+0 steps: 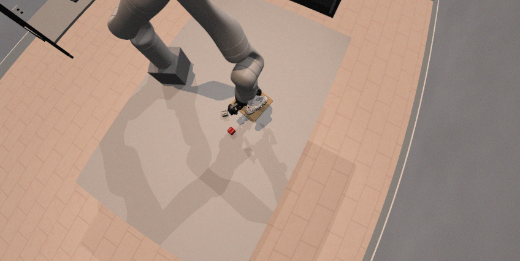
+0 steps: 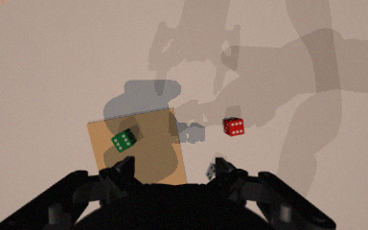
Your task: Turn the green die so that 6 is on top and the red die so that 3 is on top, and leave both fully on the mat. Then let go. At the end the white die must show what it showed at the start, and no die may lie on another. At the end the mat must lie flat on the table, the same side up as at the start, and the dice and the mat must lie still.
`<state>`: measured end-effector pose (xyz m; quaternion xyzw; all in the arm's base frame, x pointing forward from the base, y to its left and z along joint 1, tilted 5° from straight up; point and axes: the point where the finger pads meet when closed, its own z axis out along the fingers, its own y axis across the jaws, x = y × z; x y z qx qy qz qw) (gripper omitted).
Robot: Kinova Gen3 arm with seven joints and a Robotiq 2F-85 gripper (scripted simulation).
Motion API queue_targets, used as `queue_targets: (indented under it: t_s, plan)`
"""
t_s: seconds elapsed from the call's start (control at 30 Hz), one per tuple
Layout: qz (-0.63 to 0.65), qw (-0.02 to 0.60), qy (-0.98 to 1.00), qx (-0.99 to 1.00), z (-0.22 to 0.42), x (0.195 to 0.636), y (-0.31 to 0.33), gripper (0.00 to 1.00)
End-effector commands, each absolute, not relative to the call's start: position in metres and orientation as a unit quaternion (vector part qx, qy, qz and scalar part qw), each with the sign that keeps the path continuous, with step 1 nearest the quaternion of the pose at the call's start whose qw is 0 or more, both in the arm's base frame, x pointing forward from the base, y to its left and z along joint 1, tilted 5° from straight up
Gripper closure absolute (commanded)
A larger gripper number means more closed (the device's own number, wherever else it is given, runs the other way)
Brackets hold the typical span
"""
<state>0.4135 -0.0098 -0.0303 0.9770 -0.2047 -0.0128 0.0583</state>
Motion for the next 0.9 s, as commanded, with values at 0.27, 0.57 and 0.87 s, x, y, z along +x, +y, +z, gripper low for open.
queue_targets:
  t_s: [0.27, 0.57, 0.87]
  plan:
    - [-0.027, 0.053, -0.018, 0.998, -0.030, 0.404, -0.044, 0.00]
    - [-0.032, 0.046, 0.151, 0.987, -0.029, 0.399, -0.063, 0.00]
    - [-0.029, 0.040, 0.344, 0.938, -0.027, 0.397, -0.084, 0.00]
